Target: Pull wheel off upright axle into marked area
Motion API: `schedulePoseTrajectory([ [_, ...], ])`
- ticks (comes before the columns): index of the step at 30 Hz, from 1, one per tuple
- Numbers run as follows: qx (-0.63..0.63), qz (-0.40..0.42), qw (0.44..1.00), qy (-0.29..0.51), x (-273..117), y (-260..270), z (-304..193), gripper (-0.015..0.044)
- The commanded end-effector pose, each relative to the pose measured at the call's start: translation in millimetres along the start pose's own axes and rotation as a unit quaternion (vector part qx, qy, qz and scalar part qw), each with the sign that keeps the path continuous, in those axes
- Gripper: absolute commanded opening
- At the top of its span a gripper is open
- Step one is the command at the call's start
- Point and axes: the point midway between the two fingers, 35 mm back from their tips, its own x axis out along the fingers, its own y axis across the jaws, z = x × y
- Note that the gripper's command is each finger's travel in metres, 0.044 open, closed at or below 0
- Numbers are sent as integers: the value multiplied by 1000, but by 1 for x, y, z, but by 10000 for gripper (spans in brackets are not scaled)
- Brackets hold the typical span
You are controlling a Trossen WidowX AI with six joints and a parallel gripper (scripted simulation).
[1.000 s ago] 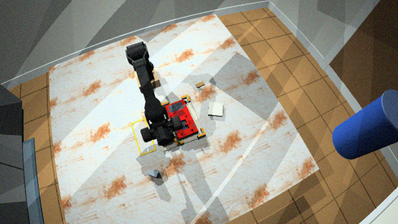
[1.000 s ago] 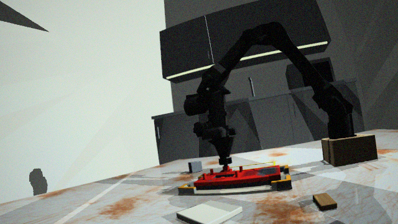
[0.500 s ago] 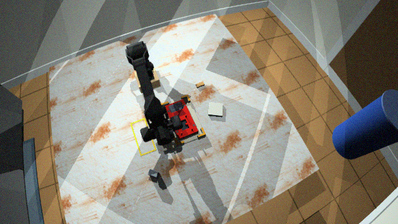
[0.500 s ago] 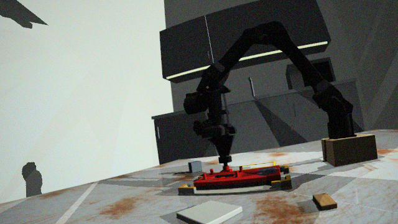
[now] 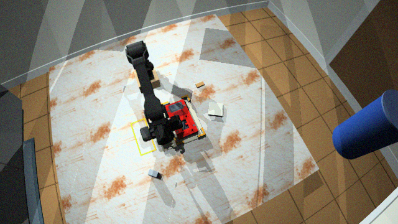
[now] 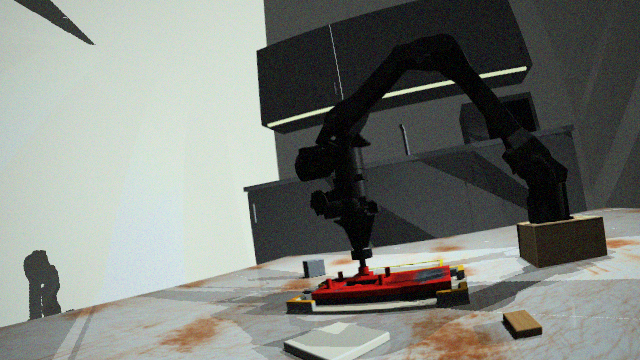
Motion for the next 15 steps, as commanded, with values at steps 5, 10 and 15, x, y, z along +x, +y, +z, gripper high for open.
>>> schedulePoseTrajectory([
  [5, 1, -1, 1000, -3, -6, 0, 1, 0],
  [10, 1, -1, 1000, -3, -8, 0, 1, 0],
  [15, 1, -1, 1000, -3, -9, 0, 1, 0],
])
